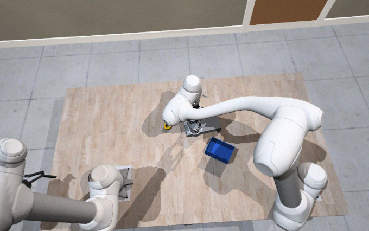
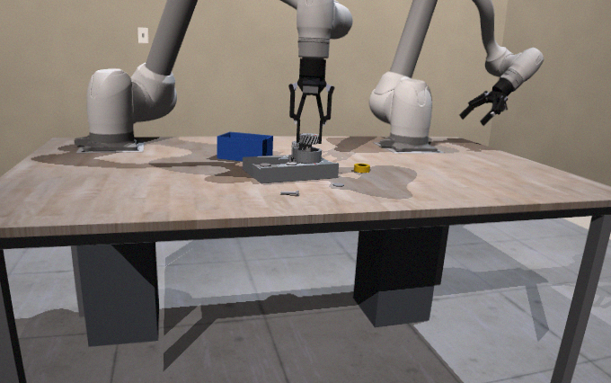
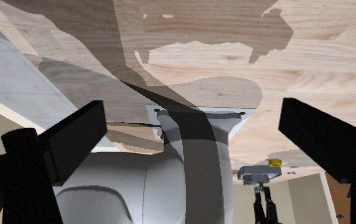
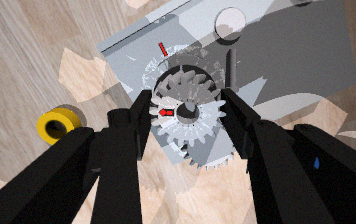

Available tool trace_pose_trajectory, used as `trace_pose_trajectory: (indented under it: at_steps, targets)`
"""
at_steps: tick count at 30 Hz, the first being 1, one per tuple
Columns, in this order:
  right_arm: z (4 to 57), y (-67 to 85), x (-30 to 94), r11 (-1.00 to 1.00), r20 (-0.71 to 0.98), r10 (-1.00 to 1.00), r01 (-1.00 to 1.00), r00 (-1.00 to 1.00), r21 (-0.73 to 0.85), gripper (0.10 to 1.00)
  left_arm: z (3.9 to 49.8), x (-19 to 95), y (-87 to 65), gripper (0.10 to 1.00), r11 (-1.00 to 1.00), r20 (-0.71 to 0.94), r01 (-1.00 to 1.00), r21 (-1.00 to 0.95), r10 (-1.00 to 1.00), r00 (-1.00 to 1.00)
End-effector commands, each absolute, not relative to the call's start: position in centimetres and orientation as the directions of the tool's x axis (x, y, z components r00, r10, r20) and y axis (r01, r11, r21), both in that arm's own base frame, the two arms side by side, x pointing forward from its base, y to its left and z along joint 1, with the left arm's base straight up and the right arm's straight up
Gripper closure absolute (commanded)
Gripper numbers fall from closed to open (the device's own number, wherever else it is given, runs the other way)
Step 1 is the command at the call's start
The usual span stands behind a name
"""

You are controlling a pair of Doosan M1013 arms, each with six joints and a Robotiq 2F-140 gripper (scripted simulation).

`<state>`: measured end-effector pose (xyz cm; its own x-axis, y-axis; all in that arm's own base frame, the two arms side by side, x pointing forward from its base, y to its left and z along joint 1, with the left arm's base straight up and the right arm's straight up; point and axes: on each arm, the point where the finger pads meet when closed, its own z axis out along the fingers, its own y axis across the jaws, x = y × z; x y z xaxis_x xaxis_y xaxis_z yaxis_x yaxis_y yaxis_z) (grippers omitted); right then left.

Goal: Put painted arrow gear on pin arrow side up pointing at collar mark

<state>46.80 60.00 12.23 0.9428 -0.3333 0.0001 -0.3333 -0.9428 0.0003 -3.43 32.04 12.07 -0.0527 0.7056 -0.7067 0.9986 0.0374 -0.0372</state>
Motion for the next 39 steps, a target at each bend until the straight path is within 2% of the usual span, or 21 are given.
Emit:
trace_pose_trajectory:
  at_steps: [1,39]
  targets:
    - [12.20,60.04,46.83,-0.943,0.000,-0.333,-0.333,0.943,-0.002,0.999,12.10,-3.44,32.06,0.098,0.037,-0.706,0.999,-0.038,0.706,-0.053]
    - [11.87,60.04,46.83,-0.943,0.000,-0.333,-0.333,0.943,-0.002,0.999,12.10,-3.44,32.06,0.098,0.037,-0.706,0.999,-0.038,0.706,-0.053]
